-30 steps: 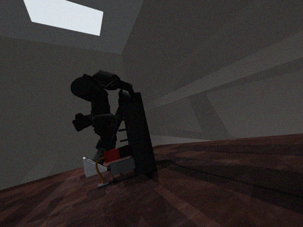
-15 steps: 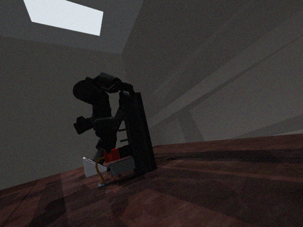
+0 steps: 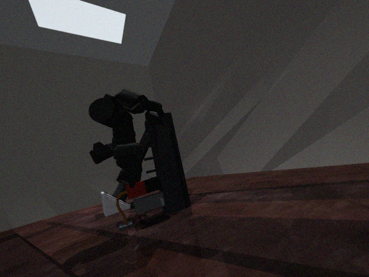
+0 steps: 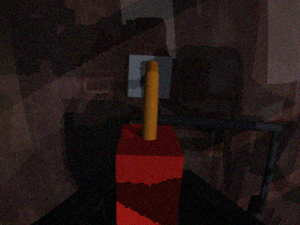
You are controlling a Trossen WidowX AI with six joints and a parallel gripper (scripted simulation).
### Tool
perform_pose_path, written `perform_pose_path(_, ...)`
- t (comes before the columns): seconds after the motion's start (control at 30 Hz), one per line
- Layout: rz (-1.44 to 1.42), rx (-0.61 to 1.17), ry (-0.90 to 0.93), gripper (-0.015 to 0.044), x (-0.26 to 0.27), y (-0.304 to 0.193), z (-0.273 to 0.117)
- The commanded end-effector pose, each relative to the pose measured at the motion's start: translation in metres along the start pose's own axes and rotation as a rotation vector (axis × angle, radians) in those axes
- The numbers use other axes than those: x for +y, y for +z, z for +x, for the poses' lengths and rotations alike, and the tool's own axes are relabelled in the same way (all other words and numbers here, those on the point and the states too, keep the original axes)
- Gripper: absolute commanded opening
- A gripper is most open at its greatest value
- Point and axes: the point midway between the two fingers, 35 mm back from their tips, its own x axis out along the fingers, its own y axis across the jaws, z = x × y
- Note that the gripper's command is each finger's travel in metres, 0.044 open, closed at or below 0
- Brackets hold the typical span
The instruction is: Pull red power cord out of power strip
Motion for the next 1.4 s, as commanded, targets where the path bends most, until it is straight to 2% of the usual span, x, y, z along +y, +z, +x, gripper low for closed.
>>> perform_pose_path(0.0, 0.000, 0.000, 0.001, 0.0000, 0.000, 0.002, 0.000)
perform_pose_path(0.7, 0.004, -0.002, 0.001, 0.0000, 0.002, 0.035, -0.002)
perform_pose_path(1.13, 0.008, 0.004, -0.002, 0.0341, -0.001, 0.026, 0.002)
perform_pose_path(1.23, 0.008, 0.002, -0.001, 0.0420, 0.001, 0.042, -0.002)
perform_pose_path(1.27, 0.008, 0.001, -0.001, 0.0440, 0.001, 0.051, -0.004)
perform_pose_path(1.37, 0.008, 0.000, -0.001, 0.0440, -0.001, 0.084, -0.010)
